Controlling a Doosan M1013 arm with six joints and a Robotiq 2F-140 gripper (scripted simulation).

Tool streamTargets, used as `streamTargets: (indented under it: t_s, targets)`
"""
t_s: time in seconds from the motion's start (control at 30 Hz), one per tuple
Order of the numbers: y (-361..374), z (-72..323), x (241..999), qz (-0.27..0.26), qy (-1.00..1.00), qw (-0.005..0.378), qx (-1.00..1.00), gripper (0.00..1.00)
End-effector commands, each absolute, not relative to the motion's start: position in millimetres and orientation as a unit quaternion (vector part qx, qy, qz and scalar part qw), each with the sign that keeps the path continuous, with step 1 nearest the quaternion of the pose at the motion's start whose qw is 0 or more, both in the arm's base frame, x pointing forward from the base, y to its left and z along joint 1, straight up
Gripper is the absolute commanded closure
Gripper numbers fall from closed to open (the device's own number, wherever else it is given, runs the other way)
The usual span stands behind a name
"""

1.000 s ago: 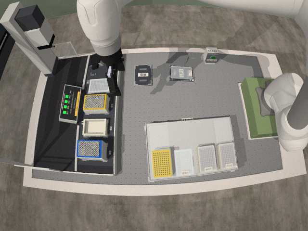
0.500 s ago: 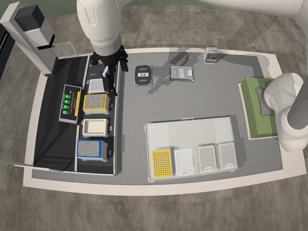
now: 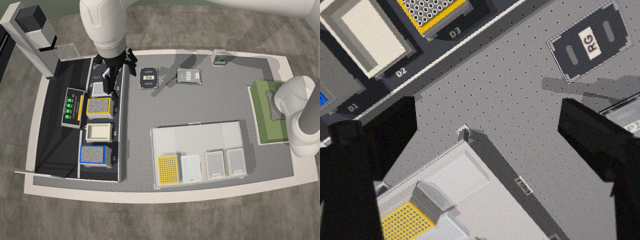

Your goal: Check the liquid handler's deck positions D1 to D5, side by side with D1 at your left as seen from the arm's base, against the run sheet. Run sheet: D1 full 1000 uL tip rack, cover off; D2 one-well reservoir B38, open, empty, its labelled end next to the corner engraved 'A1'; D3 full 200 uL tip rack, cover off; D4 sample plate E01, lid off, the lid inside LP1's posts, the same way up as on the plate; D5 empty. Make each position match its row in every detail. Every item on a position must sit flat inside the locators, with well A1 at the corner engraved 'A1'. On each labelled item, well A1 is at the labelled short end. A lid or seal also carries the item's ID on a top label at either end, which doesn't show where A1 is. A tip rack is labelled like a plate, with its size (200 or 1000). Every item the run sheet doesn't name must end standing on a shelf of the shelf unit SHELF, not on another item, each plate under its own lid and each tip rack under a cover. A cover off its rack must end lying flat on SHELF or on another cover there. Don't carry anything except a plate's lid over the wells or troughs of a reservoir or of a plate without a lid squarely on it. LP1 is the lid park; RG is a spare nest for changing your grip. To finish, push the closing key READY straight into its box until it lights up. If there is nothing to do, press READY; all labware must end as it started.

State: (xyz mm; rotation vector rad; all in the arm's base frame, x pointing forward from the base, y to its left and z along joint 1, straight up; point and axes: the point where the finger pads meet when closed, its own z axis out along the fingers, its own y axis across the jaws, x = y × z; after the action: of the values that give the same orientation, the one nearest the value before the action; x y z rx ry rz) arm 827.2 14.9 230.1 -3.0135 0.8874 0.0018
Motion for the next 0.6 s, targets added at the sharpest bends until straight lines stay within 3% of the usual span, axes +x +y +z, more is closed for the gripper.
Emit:
streamTargets:
  t_s: [0.0, 0.57]
  targets:
    - [14.8, 231.4, 827.5, 0.0, 0.308, 0.0, -0.951, 0.21]
    - [14.8, 243.6, 827.5, 0.0, 0.447, 0.0, -0.895, 0.21]
